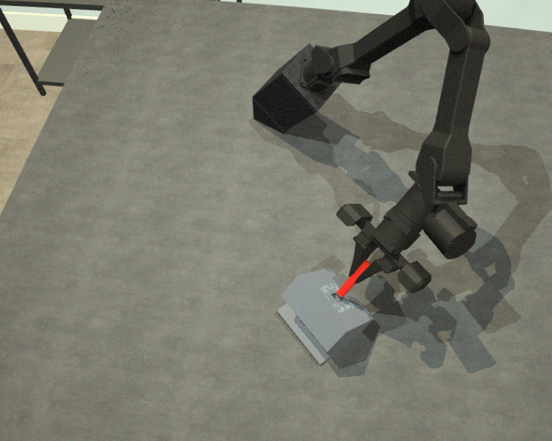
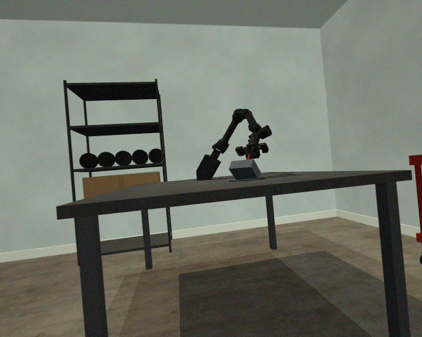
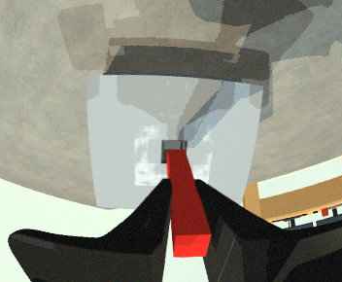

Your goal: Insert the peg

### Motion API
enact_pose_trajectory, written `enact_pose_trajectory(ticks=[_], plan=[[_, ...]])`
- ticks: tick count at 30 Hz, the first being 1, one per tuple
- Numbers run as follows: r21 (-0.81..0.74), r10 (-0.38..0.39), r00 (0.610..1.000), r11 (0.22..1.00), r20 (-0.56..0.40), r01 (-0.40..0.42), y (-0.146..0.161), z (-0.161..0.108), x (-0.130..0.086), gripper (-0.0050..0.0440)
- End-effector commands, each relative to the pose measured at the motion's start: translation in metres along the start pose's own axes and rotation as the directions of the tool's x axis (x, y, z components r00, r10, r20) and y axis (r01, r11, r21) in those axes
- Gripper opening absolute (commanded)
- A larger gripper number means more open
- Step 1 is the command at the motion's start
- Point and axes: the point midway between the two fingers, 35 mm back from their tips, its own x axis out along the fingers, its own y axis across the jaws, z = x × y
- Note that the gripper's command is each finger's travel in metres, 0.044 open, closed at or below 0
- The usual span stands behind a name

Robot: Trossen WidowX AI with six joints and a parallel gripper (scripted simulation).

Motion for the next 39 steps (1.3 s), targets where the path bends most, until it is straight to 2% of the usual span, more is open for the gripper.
enact_pose_trajectory(ticks=[1,15,39], plan=[[0.006,-0.023,1.000,1.000,-0.009,0.023,-0.005,-0.004,-0.007,0.0000],[0.006,-0.023,1.000,1.000,-0.009,0.023,-0.003,-0.003,0.005,0.0000],[0.006,-0.023,1.000,1.000,-0.009,0.023,-0.002,-0.003,0.005,0.0000]])
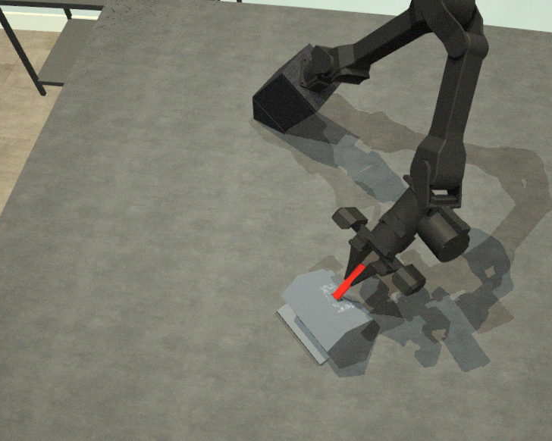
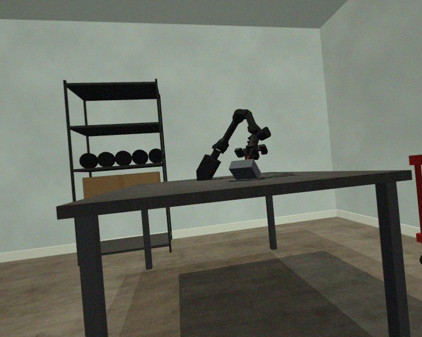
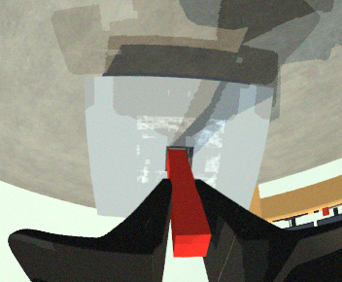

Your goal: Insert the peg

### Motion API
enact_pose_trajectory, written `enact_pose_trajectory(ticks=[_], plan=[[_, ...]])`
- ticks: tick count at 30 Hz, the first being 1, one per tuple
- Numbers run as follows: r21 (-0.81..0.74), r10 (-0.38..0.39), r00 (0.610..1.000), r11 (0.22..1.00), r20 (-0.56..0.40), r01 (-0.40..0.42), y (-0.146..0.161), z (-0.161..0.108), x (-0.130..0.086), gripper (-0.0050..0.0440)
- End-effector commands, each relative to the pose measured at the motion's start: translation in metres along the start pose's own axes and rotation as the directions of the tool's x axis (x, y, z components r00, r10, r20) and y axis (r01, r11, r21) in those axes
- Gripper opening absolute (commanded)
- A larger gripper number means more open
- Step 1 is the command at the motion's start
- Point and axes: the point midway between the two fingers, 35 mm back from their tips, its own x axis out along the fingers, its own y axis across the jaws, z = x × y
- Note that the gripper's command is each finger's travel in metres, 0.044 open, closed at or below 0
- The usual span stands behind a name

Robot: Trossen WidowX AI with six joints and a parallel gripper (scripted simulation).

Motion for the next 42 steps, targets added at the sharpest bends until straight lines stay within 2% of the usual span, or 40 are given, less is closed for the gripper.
enact_pose_trajectory(ticks=[1,42], plan=[[0.002,-0.021,1.000,1.000,-0.005,0.021,-0.0053,-0.0039,-0.0055,0.0000],[0.002,-0.021,1.000,1.000,-0.005,0.021,-0.0054,-0.0039,-0.0006,0.0000]])
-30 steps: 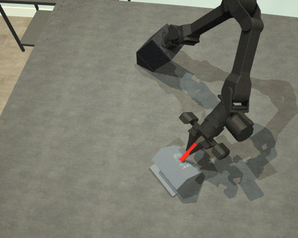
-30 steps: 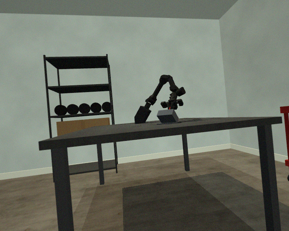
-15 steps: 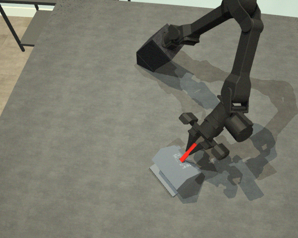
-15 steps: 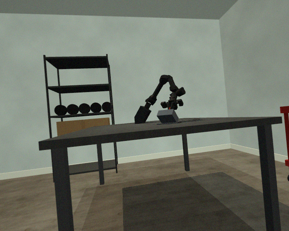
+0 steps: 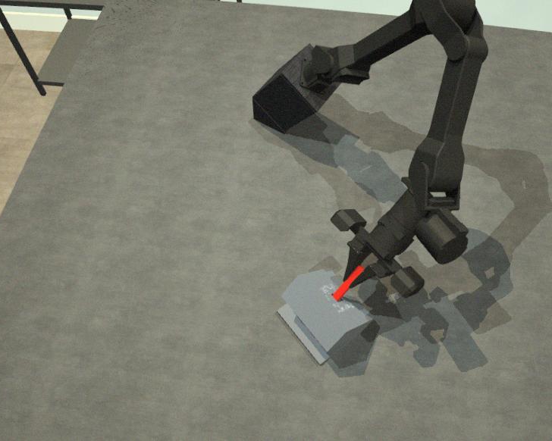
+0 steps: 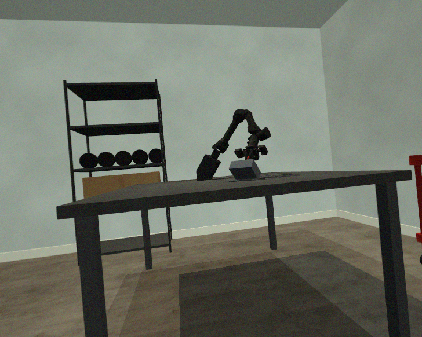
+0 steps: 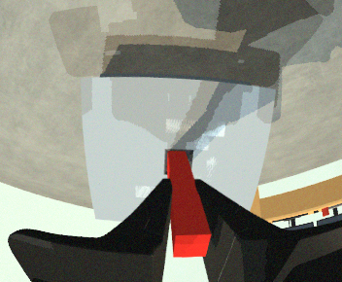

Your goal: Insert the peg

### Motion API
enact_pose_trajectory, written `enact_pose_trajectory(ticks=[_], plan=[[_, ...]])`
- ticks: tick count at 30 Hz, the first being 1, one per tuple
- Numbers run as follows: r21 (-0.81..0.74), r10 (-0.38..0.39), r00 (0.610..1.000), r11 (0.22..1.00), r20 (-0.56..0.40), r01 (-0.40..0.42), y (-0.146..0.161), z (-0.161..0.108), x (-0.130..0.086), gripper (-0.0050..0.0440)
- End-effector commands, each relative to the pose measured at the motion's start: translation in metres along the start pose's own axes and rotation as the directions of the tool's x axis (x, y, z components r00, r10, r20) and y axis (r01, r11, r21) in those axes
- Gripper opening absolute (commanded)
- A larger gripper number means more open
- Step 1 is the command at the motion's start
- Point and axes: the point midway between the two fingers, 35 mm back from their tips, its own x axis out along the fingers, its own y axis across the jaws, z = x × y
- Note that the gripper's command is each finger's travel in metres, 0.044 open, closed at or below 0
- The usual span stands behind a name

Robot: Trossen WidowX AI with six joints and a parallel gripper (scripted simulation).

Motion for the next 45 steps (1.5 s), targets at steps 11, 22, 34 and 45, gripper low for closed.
enact_pose_trajectory(ticks=[11,22,34,45], plan=[[0.003,-0.018,1.000,1.000,-0.006,0.018,-0.0047,-0.0044,-0.0038,0.0000],[0.003,-0.018,1.000,1.000,-0.006,0.018,-0.0048,-0.0044,-0.0026,0.0000],[0.003,-0.018,1.000,1.000,-0.006,0.018,-0.0048,-0.0044,-0.0010,0.0000],[0.003,-0.018,1.000,1.000,-0.006,0.018,-0.0048,-0.0044,0.0002,0.0000]])
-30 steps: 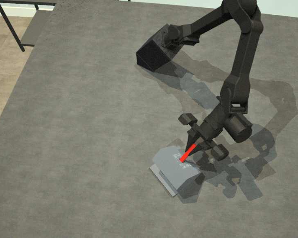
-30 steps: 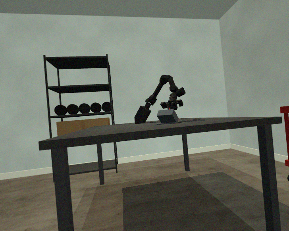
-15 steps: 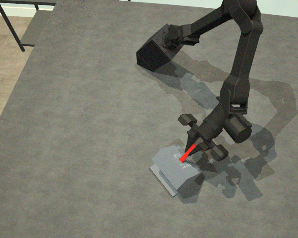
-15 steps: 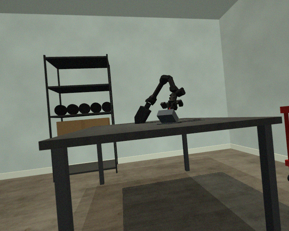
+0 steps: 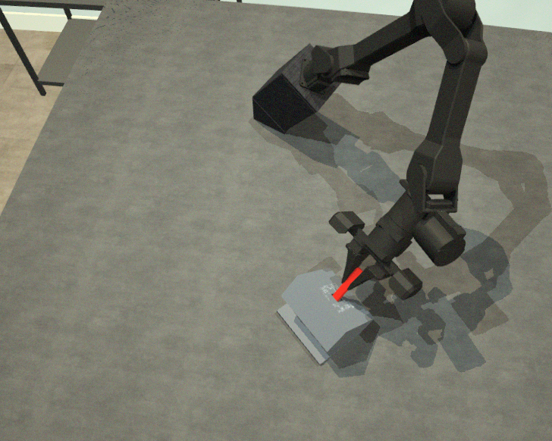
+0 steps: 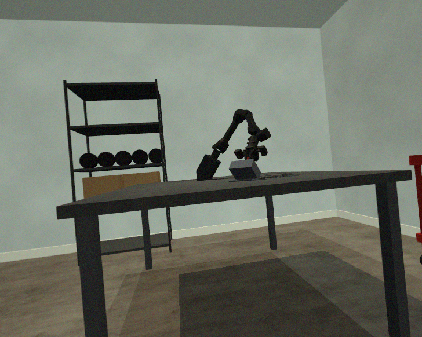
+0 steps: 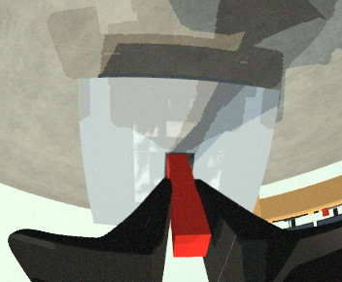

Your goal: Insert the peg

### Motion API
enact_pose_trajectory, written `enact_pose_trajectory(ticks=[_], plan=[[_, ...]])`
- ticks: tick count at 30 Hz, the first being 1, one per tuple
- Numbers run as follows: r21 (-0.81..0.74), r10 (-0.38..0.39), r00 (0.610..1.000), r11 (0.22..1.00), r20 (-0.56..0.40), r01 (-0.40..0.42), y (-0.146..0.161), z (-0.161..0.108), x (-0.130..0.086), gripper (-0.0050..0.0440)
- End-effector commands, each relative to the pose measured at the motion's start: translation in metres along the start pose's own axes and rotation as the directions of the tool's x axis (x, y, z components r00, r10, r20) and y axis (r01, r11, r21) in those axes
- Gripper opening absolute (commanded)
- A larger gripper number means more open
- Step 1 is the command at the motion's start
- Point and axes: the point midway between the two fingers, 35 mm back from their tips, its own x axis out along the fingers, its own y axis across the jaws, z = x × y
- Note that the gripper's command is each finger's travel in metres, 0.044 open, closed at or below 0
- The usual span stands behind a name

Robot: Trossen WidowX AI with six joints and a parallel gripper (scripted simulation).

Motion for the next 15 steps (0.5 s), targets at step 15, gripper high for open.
enact_pose_trajectory(ticks=[15], plan=[[0.003,-0.018,1.000,1.000,-0.007,0.018,-0.0049,-0.0046,-0.0032,0.0000]])
